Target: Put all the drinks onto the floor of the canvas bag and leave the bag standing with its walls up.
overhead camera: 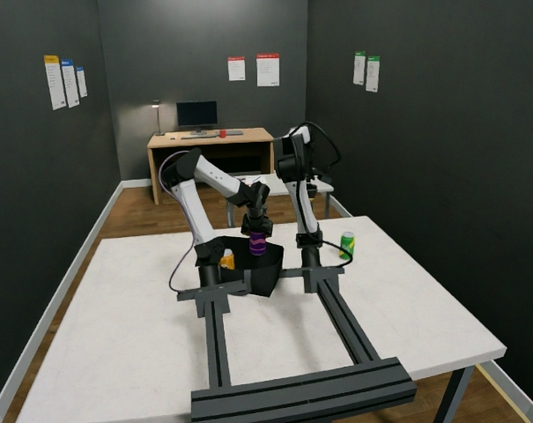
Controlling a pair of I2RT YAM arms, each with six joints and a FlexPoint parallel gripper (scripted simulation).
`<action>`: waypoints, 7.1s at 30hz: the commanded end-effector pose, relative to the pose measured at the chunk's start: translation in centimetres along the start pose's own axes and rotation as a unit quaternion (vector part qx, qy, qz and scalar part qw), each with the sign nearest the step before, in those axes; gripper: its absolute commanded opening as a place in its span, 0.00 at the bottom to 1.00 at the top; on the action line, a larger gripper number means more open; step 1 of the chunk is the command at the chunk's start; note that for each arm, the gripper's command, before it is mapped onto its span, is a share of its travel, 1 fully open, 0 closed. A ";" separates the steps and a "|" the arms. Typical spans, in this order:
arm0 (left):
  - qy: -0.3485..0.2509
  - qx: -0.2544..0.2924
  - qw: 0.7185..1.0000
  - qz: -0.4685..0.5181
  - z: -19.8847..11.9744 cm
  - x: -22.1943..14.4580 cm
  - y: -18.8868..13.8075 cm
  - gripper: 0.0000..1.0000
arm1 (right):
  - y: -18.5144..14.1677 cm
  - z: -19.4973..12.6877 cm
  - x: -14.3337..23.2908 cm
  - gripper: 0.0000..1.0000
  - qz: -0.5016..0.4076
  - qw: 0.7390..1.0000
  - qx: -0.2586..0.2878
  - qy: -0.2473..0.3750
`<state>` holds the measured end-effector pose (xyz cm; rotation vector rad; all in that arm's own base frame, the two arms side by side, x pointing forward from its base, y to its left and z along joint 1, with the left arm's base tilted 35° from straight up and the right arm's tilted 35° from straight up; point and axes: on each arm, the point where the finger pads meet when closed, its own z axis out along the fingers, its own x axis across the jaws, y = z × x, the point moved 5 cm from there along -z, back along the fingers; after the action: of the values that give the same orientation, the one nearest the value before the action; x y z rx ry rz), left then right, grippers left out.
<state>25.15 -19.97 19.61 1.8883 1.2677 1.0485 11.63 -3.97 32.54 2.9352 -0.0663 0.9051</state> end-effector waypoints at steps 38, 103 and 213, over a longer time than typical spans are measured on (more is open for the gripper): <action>-0.007 -0.033 0.999 -0.016 3.5 -0.4 -0.4 0.67 | -0.2 -0.3 0.1 1.00 -0.006 1.000 0.001 0.011; -0.006 -0.038 0.999 -0.016 9.0 -0.7 -2.6 0.67 | -0.2 -0.3 0.1 1.00 -0.006 1.000 0.001 0.011; 0.002 -0.025 0.999 -0.020 -2.5 0.3 2.5 0.86 | -0.2 -0.3 0.1 1.00 -0.006 1.000 0.001 0.011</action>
<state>25.02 -20.41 20.89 1.8484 1.2530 1.0547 11.63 -3.97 32.54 2.9352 -0.0663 0.9051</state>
